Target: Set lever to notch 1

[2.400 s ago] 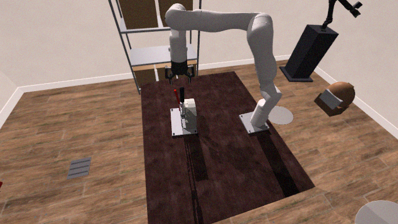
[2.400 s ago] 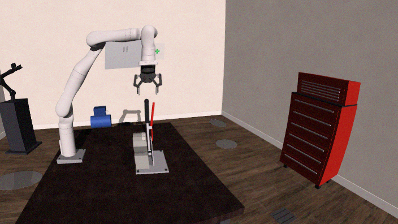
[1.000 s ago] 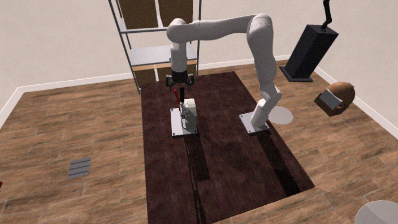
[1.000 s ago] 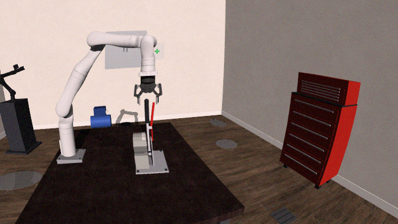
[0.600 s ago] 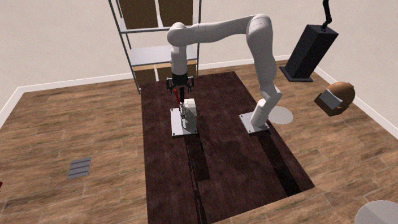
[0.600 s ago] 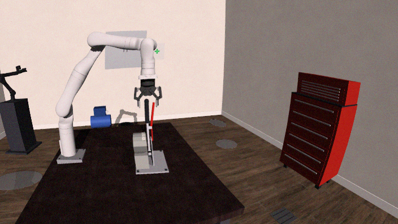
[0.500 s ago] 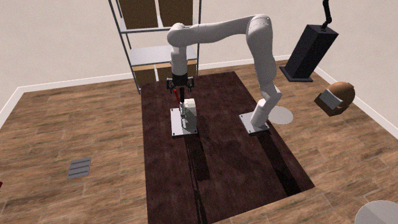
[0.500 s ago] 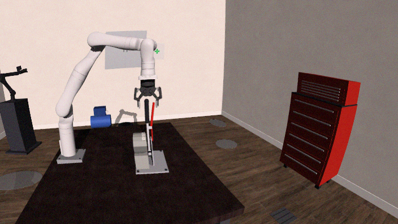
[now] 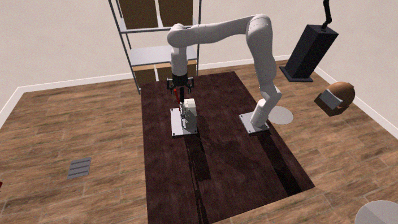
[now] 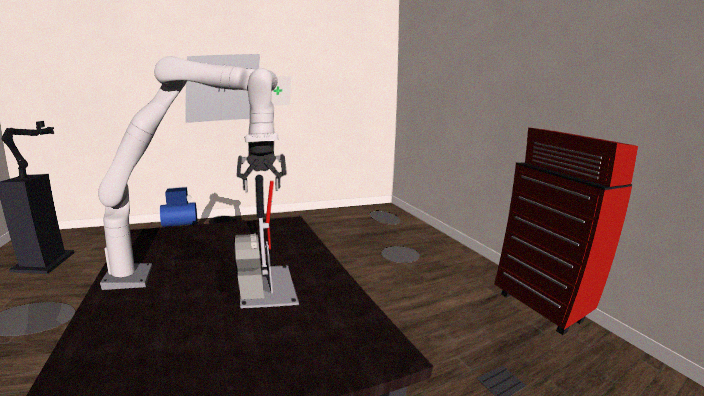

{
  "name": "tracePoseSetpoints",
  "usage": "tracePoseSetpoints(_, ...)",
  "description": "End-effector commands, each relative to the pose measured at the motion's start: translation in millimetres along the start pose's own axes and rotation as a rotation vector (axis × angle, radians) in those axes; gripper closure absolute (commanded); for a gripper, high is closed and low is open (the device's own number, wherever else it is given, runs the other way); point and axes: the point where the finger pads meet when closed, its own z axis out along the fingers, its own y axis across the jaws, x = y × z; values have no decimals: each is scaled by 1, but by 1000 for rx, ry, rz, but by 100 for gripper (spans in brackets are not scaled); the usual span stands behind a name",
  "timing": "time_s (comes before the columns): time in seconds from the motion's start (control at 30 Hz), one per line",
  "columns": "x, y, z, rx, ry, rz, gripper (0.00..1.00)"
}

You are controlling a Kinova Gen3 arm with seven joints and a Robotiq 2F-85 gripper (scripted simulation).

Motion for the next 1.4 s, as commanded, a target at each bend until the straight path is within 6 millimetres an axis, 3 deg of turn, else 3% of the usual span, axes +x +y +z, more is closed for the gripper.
tracePoseSetpoints(0.0, 0, 0, -1, 2, 0, 0, 2)
tracePoseSetpoints(0.9, 0, 0, -1, 2, 0, 0, 2)
tracePoseSetpoints(0.93, 0, 0, -1, 2, 0, 0, 100)
tracePoseSetpoints(1.37, 0, 0, -1, 2, 0, 0, 100)
